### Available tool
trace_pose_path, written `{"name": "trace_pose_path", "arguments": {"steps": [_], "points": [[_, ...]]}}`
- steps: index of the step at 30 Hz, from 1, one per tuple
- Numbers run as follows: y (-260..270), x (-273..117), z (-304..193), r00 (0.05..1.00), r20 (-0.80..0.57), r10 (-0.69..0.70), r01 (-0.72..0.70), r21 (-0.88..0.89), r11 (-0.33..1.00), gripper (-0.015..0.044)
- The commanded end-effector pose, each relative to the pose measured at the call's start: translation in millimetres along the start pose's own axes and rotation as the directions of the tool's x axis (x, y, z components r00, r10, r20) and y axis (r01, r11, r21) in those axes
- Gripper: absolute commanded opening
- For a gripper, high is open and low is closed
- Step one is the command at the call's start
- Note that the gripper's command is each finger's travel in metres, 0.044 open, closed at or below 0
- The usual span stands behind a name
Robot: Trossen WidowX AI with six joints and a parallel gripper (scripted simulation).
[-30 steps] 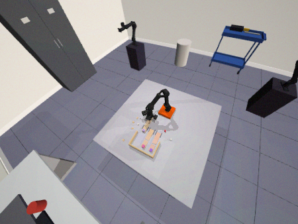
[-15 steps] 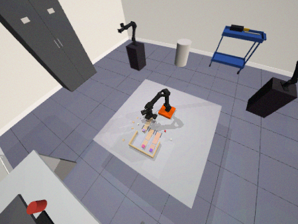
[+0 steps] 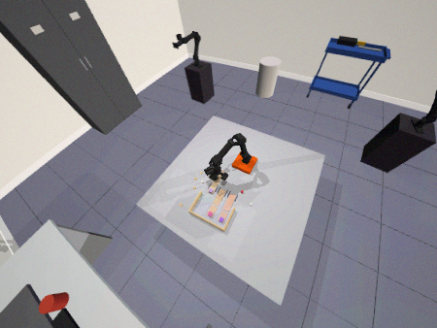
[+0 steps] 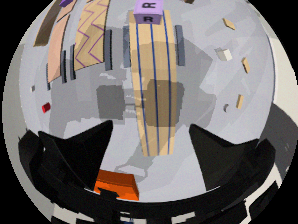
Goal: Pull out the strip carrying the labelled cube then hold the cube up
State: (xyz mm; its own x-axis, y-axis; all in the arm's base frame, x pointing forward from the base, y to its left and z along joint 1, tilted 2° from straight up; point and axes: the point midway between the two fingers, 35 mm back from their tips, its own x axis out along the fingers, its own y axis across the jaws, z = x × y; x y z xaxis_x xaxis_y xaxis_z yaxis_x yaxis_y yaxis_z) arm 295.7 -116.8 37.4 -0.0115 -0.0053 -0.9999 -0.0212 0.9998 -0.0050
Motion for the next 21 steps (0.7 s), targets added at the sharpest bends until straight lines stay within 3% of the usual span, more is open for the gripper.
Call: {"name": "trace_pose_path", "arguments": {"steps": [1,21], "points": [[1,-3,15,1.000,0.010,-0.005,0.005,0.006,1.000,0.0440],[10,-11,83,1.000,0.016,-0.004,0.004,0.006,1.000,0.0440]]}}
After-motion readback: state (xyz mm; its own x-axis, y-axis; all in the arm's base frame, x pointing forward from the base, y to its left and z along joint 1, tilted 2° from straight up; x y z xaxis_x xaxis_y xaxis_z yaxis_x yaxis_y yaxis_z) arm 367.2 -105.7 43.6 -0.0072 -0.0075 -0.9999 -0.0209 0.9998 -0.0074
